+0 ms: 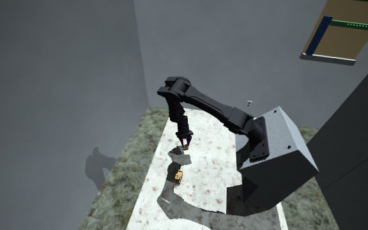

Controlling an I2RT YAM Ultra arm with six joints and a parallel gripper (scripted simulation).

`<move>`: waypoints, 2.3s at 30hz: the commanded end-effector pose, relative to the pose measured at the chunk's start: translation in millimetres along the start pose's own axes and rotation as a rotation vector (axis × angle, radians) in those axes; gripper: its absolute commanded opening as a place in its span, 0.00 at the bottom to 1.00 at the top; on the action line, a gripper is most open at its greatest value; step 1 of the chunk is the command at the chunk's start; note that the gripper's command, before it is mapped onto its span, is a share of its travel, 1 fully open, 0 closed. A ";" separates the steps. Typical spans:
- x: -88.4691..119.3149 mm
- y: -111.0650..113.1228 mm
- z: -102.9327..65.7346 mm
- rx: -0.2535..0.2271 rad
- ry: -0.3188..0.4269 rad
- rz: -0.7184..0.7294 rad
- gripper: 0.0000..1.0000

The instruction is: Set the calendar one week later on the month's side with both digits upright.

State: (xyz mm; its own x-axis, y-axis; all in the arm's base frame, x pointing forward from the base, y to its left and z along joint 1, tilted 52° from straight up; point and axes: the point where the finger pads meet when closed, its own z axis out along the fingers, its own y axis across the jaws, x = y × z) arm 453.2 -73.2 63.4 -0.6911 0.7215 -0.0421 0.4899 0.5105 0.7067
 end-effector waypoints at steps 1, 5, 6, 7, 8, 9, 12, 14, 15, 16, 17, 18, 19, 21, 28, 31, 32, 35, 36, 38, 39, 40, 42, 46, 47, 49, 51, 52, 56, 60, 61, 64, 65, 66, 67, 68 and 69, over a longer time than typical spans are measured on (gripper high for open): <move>9.5 -0.9 -4.2 -0.001 0.039 0.012 0.26; 9.3 -1.0 -4.0 0.000 0.046 0.011 0.26; 9.1 -1.1 -3.8 0.001 0.052 0.011 0.26; 8.9 -1.2 -3.6 0.002 0.059 0.011 0.26; 8.7 -1.3 -3.4 0.003 0.069 0.010 0.26; 8.4 -1.4 -3.1 0.005 0.081 0.010 0.26; 7.5 -1.8 -2.5 0.008 0.128 0.008 0.26; 7.1 -1.9 -2.3 0.009 0.163 0.008 0.26; 7.0 -1.9 -2.3 0.009 0.182 0.008 0.26; 6.9 -1.9 -2.4 0.009 0.199 0.008 0.26; 6.8 -1.8 -2.5 0.008 0.217 0.008 0.26; 6.8 -1.8 -2.5 0.008 0.217 0.008 0.26; 6.8 -1.8 -2.5 0.008 0.217 0.008 0.26; 6.8 -1.6 -3.0 0.005 0.248 0.009 0.26; 7.1 -1.0 -4.2 -0.003 0.299 0.012 0.26; 7.1 -1.0 -4.2 -0.003 0.300 0.012 0.26; 7.1 -1.0 -4.2 -0.003 0.300 0.012 0.26; 7.1 -1.0 -4.2 -0.003 0.300 0.012 0.26; 7.1 -1.0 -4.2 -0.003 0.300 0.012 0.26; 7.1 -1.0 -4.2 -0.003 0.300 0.012 0.26; 7.1 -1.0 -4.2 -0.003 0.300 0.012 0.26; 7.1 -1.0 -4.2 -0.003 0.300 0.012 0.26; 7.1 -1.0 -4.2 -0.003 0.300 0.012 0.26; 6.9 -1.0 -3.9 -0.003 0.300 0.012 0.26; 6.8 -1.0 -3.8 -0.003 0.300 0.012 0.26; 6.6 -1.0 -3.2 -0.003 0.300 0.012 0.26; 6.1 -1.0 -2.4 -0.003 0.300 0.012 0.26; 6.1 -1.0 -2.4 -0.003 0.300 0.012 0.26; 5.1 -1.0 -0.6 -0.003 0.300 0.012 0.26; 3.2 -1.0 3.1 -0.003 0.300 0.012 0.26; 2.6 -1.0 4.2 -0.003 0.300 0.012 0.26; 0.6 -1.0 8.0 -0.003 0.300 0.012 0.26; -0.1 -1.0 9.4 -0.003 0.300 0.012 0.26; -0.9 -1.0 10.8 -0.003 0.300 0.012 0.26; -1.7 -1.1 12.3 -0.003 0.300 0.012 0.26; -2.5 -1.1 13.9 -0.003 0.300 0.012 0.26; -2.5 -1.1 13.9 -0.003 0.300 0.012 0.26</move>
State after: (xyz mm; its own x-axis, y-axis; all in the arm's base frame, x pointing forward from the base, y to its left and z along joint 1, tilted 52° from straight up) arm 459.3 -65.6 49.0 -0.8148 0.5481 0.1891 0.5018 0.5033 0.7035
